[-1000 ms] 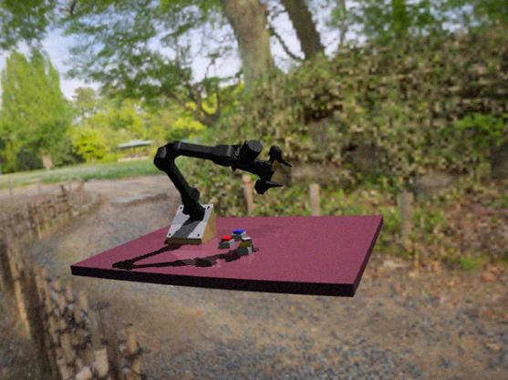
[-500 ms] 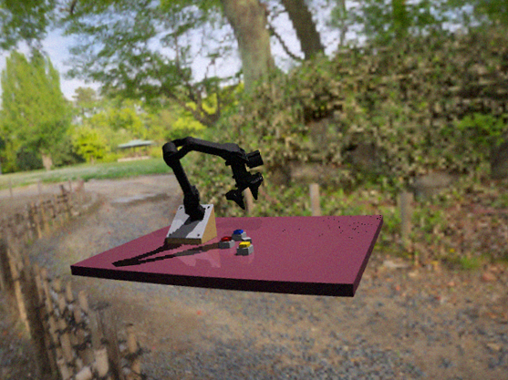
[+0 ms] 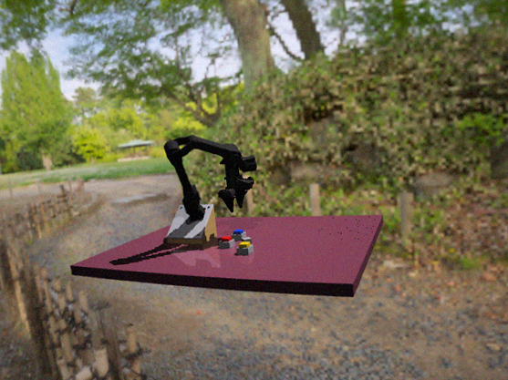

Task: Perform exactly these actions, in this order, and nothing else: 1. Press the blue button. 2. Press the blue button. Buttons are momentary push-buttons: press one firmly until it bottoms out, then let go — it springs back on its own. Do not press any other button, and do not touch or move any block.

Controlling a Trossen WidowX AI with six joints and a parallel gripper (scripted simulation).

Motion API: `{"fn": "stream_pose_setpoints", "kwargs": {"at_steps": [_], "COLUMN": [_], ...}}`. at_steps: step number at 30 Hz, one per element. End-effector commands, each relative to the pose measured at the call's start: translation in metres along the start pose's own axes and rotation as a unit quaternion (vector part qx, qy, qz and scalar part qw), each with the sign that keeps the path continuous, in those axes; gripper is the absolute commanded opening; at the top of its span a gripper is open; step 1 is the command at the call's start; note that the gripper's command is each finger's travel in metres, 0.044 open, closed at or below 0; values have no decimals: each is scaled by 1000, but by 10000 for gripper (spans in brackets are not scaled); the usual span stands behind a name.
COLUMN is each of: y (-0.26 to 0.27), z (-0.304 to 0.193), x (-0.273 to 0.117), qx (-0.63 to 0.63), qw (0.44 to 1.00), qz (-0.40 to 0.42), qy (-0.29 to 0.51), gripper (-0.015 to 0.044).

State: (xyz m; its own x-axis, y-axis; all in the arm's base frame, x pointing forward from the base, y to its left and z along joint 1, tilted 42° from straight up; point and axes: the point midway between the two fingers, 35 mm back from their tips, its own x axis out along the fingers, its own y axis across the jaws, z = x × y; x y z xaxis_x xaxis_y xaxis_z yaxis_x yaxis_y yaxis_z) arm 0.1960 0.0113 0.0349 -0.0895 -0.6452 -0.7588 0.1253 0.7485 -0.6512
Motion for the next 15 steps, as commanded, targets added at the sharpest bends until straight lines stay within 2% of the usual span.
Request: {"fn": "stream_pose_setpoints", "kwargs": {"at_steps": [1,5,13,15], "y": [0,-2,-2,-2], "z": [0,-1,-1,-1], "x": [11,60,62,62], "qx": [-8,-8,-8,-8], "qw": [1000,1000,1000,1000], "qz": [-6,-7,-7,-7], "qy": [0,0,0,0], "gripper": [348,242,33,20]}}
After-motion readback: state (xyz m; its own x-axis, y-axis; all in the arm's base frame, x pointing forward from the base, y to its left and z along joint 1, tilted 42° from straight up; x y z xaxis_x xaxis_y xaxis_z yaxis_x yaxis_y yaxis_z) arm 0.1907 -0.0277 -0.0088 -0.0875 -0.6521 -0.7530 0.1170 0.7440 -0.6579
